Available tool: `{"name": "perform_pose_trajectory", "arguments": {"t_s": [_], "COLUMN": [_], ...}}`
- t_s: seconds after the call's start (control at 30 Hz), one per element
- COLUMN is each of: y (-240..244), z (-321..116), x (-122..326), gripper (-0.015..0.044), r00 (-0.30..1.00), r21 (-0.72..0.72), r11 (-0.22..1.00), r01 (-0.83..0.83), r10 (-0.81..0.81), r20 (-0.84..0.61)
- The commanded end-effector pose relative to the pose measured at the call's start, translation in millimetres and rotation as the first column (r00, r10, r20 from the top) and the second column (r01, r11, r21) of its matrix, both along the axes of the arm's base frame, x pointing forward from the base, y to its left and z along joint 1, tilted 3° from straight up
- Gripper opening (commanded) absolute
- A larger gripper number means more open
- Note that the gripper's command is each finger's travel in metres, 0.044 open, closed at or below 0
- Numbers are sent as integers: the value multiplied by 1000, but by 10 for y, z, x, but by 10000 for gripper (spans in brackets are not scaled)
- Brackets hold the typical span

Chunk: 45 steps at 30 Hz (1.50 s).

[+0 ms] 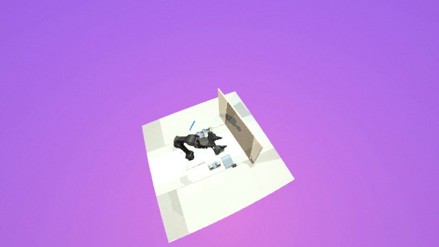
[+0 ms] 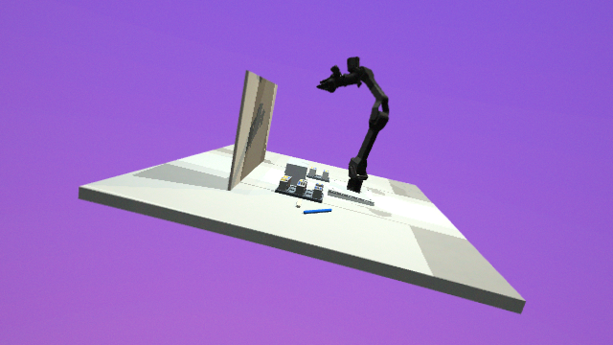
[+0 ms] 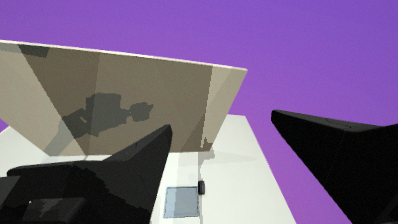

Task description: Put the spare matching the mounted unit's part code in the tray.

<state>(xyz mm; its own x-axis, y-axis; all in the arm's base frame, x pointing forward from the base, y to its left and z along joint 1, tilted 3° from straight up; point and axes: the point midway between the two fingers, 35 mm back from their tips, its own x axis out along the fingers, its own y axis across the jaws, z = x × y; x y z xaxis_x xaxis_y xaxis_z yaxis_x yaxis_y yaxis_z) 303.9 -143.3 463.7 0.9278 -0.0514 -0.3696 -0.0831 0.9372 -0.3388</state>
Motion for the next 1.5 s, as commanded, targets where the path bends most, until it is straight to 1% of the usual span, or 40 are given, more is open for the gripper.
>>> {"name": "perform_pose_trajectory", "arguments": {"t_s": [0.0,0.13,0.27,0.4,0.57,0.63,1.27,1.33,1.4,1.47], "y": [160,474,881,1332,1866,1931,1931,1810,1490,1167], "z": [-453,-1005,-1550,-2062,-2603,-2666,-2666,-2670,-2689,-2720], "x": [346,661,849,902,804,782,782,746,624,455], "gripper": [440,440,440,440,440,440,440,440,440,440], "r00": [986,927,815,659,446,419,419,416,399,368], "r21": [141,252,285,240,97,73,73,72,69,64], "r11": [990,967,953,959,981,984,984,972,922,839], "r01": [2,41,100,152,169,166,166,224,381,540], "r10": [22,58,86,82,11,-4,-4,-29,-97,-167], "r20": [-164,-372,-573,-748,-895,-908,-908,-909,-912,-915]}}
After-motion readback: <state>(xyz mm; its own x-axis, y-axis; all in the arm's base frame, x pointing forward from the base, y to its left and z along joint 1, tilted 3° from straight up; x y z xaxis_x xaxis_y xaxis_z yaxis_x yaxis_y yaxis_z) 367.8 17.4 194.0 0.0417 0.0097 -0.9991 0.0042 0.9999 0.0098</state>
